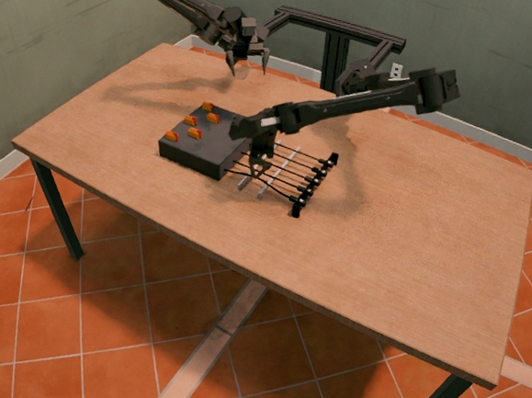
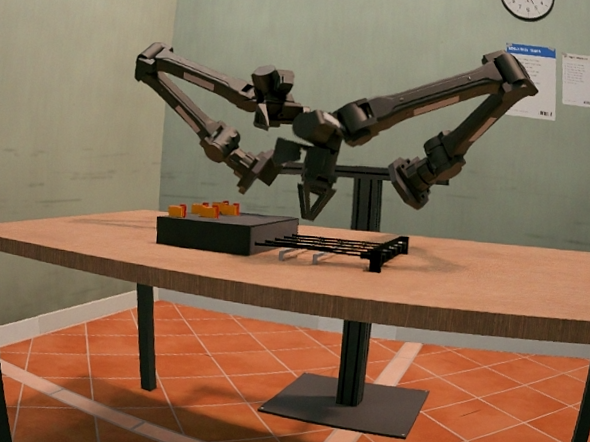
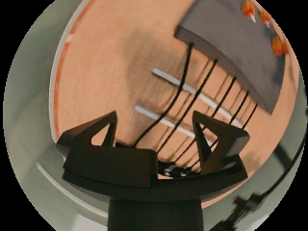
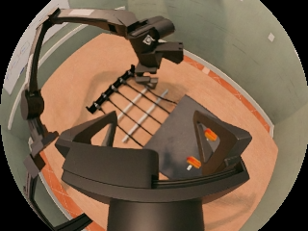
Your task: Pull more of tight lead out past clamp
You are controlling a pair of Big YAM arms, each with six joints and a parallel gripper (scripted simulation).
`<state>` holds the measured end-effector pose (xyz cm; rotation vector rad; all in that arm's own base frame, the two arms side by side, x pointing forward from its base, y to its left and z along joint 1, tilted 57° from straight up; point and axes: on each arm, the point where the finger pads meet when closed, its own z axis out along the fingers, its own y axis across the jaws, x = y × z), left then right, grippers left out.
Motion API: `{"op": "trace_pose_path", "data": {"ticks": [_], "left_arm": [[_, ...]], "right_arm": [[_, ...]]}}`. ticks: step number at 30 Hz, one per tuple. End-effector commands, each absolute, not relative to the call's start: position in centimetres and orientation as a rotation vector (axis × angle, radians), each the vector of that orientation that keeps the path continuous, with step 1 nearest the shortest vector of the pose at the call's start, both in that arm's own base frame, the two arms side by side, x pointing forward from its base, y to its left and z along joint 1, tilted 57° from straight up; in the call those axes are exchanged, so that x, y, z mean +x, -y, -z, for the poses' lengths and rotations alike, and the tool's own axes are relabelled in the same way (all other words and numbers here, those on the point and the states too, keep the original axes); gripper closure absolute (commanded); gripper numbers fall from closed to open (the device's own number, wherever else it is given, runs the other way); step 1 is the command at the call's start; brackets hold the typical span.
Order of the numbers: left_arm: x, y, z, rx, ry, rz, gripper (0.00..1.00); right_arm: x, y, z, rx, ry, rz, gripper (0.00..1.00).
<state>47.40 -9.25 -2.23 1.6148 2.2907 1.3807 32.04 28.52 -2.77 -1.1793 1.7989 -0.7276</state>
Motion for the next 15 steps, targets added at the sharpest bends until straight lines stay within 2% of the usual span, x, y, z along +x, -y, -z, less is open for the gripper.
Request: {"op": "trace_pose_path", "data": {"ticks": [1,15], "left_arm": [[46.6,12.6,0.8,1.345,-2.240,-1.295,0.00],[44.2,16.7,-1.4,0.791,-2.093,-1.041,0.00]], "right_arm": [[32.7,-30.2,2.0,-1.159,-1.783,0.705,0.00],[32.7,-30.2,2.0,-1.159,-1.783,0.705,0.00]]}}
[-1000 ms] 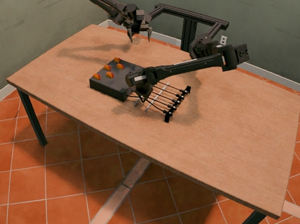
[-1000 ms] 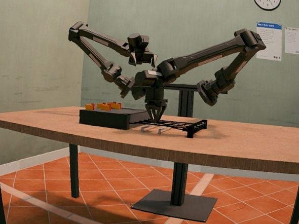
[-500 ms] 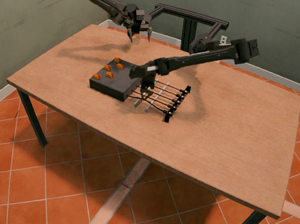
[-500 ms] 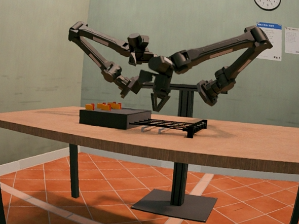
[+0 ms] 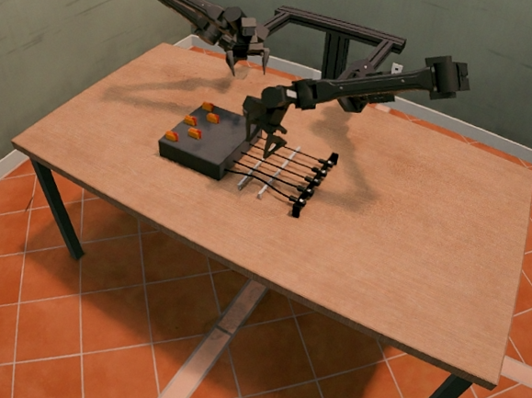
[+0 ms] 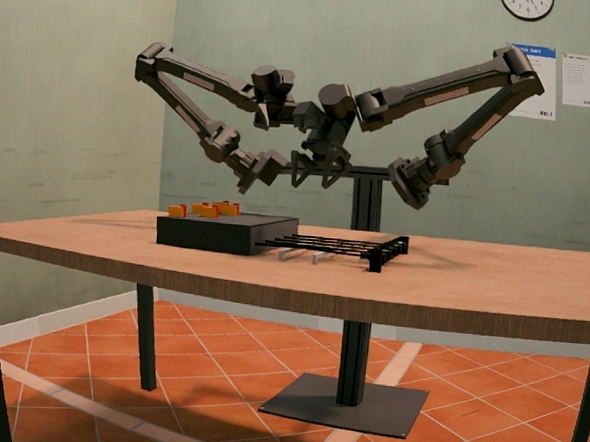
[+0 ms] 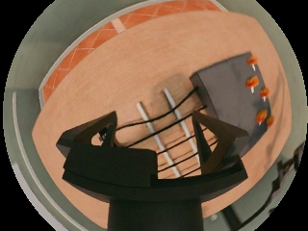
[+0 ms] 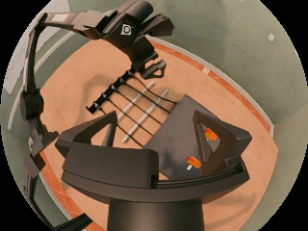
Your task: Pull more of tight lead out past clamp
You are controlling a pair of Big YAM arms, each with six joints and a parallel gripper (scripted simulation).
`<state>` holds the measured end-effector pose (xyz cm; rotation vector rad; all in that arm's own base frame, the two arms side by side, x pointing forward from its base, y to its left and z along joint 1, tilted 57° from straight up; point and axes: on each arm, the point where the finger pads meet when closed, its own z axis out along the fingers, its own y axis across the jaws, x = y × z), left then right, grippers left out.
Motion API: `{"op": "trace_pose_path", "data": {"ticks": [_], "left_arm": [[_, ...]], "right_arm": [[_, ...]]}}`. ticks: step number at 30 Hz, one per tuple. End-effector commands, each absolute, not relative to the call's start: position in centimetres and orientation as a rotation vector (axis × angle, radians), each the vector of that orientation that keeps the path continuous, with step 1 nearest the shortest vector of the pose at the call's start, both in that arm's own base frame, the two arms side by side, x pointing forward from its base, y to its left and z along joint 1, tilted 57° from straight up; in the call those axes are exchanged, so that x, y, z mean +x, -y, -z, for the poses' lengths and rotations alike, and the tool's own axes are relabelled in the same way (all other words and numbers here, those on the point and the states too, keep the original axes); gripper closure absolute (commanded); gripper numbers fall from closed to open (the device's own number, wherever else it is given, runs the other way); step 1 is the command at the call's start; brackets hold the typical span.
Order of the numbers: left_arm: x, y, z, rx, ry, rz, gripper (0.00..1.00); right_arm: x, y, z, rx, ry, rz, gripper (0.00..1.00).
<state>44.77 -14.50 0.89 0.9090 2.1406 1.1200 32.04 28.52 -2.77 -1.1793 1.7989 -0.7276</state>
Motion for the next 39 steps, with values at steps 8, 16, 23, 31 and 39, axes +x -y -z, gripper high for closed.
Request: {"op": "trace_pose_path", "data": {"ticks": [8,16,23,31,39], "left_arm": [[44.0,17.8,-2.3,0.729,-2.034,-1.020,0.00],[44.0,17.8,-2.3,0.730,-2.034,-1.019,0.00],[44.9,15.4,-1.8,0.867,-2.086,-1.127,0.57],[44.6,12.3,1.1,1.299,-2.186,-1.284,0.68],[44.3,8.3,4.1,1.848,-2.237,-1.441,0.68]], "right_arm": [[32.7,-30.2,2.0,-1.159,-1.783,0.705,0.00],[32.7,-30.2,2.0,-1.159,-1.783,0.705,0.00],[33.0,-31.0,1.3,-1.160,-1.809,0.688,0.00],[33.0,-30.4,1.4,-1.221,-1.858,0.693,0.00],[32.5,-30.3,1.7,-1.272,-1.882,0.691,0.00]]}}
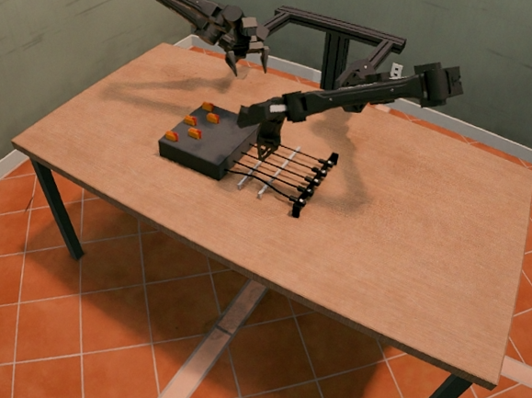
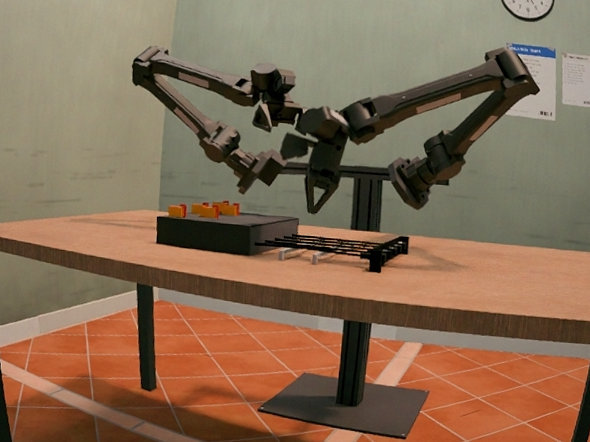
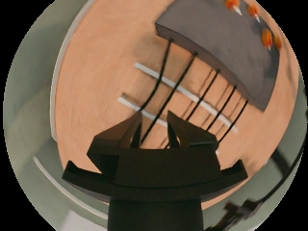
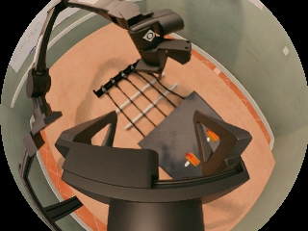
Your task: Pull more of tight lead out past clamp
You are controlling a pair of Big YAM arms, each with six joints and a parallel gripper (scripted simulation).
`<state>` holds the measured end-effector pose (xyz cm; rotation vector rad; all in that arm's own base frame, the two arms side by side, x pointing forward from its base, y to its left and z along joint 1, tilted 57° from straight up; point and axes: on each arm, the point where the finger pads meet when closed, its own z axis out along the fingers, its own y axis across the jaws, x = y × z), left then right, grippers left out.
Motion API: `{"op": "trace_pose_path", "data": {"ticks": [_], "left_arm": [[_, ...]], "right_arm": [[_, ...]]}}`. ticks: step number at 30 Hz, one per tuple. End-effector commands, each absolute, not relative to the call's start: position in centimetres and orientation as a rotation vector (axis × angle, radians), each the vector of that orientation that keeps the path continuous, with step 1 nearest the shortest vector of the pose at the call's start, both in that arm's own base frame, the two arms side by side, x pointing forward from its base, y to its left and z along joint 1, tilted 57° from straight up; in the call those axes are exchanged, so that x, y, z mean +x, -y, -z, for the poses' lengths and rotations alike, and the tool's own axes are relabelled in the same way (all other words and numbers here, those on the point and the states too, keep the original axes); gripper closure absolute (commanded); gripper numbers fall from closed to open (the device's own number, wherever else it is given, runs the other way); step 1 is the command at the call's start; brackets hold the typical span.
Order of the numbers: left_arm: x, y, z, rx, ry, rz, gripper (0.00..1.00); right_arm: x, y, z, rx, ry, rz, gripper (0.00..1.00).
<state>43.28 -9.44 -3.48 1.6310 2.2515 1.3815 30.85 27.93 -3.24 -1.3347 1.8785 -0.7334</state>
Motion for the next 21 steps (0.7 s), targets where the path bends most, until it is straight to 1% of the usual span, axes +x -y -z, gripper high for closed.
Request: {"op": "trace_pose_path", "data": {"ticks": [1,7,21], "left_arm": [[44.3,7.9,4.4,1.910,-2.237,-1.455,0.68],[44.0,5.2,6.5,2.257,-2.225,-1.537,0.68],[44.8,4.5,6.6,2.259,-2.233,-1.571,0.68]], "right_arm": [[32.5,-30.2,2.0,-1.279,-1.884,0.695,0.00],[32.6,-30.4,1.8,-1.284,-1.875,0.694,0.00],[31.8,-29.8,2.3,-1.306,-1.873,0.704,0.00]]}}
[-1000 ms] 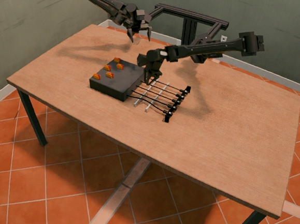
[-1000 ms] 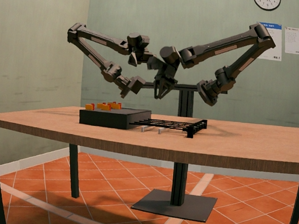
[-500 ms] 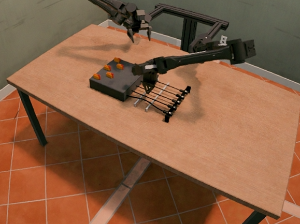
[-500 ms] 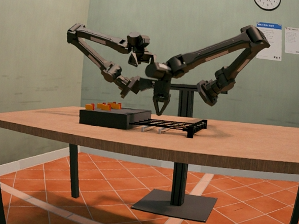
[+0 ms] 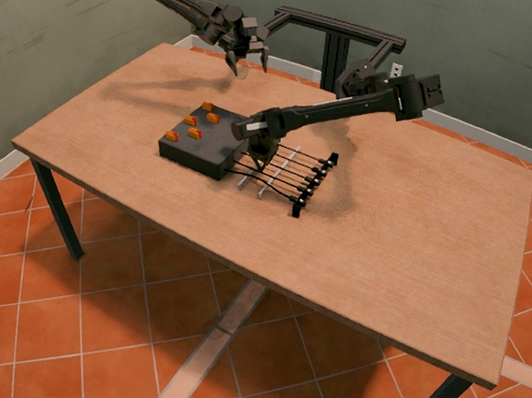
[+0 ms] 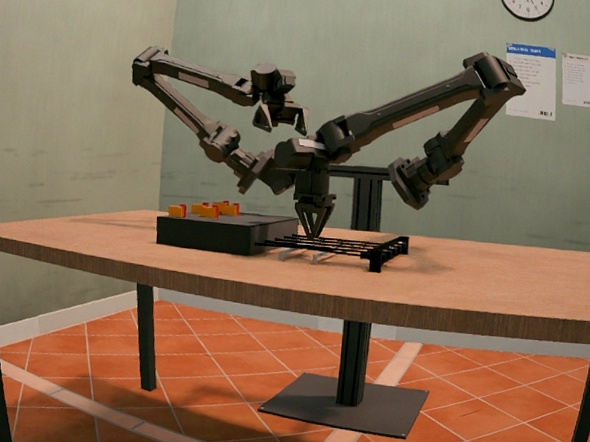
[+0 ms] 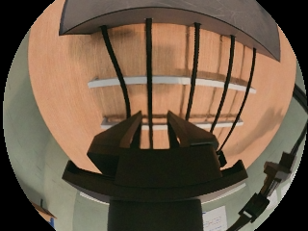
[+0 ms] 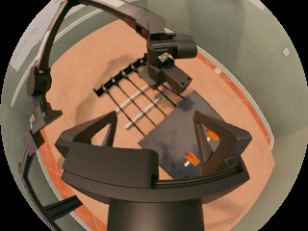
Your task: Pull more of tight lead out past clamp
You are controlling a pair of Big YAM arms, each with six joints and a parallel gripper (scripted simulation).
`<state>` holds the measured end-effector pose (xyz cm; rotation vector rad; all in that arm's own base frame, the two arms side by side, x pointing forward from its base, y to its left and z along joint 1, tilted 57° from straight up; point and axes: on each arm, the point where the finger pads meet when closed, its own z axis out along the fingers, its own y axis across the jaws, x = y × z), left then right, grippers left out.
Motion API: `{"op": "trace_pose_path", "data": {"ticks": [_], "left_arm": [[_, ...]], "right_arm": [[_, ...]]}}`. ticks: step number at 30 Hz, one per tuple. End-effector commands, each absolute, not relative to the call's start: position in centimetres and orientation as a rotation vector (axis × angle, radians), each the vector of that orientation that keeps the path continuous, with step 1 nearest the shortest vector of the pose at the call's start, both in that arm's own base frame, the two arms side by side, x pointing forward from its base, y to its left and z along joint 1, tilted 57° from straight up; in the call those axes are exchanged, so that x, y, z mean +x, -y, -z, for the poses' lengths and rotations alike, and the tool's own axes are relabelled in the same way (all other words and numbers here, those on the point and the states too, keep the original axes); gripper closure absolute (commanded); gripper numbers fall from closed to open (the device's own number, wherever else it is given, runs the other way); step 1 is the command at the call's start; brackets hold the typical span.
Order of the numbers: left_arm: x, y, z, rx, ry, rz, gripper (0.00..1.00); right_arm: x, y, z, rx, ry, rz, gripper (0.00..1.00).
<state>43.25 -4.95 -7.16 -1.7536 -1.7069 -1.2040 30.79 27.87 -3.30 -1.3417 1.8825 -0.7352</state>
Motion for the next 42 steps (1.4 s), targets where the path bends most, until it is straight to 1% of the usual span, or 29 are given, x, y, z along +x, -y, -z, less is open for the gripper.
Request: {"op": "trace_pose_path", "data": {"ticks": [1,18,29,30,32,33,39,42], "left_arm": [[45.0,4.4,6.6,-1.746,1.726,1.215,0.68],[45.2,2.3,8.4,-1.748,1.703,1.196,0.68],[45.4,3.2,7.8,-1.765,1.702,1.212,0.68],[45.4,3.2,7.8,-1.765,1.702,1.212,0.79],[45.4,3.2,7.8,-1.765,1.702,1.212,0.81],[45.3,3.3,7.8,-1.763,1.706,1.212,0.85],[45.3,3.3,7.8,-1.763,1.706,1.212,0.88],[45.3,3.3,7.8,-1.763,1.706,1.212,0.92]], "right_arm": [[31.8,-29.8,2.3,-1.306,-1.873,0.704,0.00],[31.8,-29.8,2.3,-1.306,-1.873,0.704,0.00],[31.8,-29.8,2.3,-1.306,-1.873,0.704,0.00],[31.8,-29.8,2.3,-1.306,-1.873,0.704,0.00],[31.8,-29.8,2.3,-1.306,-1.873,0.704,0.00],[31.8,-29.8,2.3,-1.306,-1.873,0.704,0.00],[31.8,-29.8,2.3,-1.306,-1.873,0.704,0.00],[31.8,-29.8,2.3,-1.306,-1.873,0.704,0.00]]}}
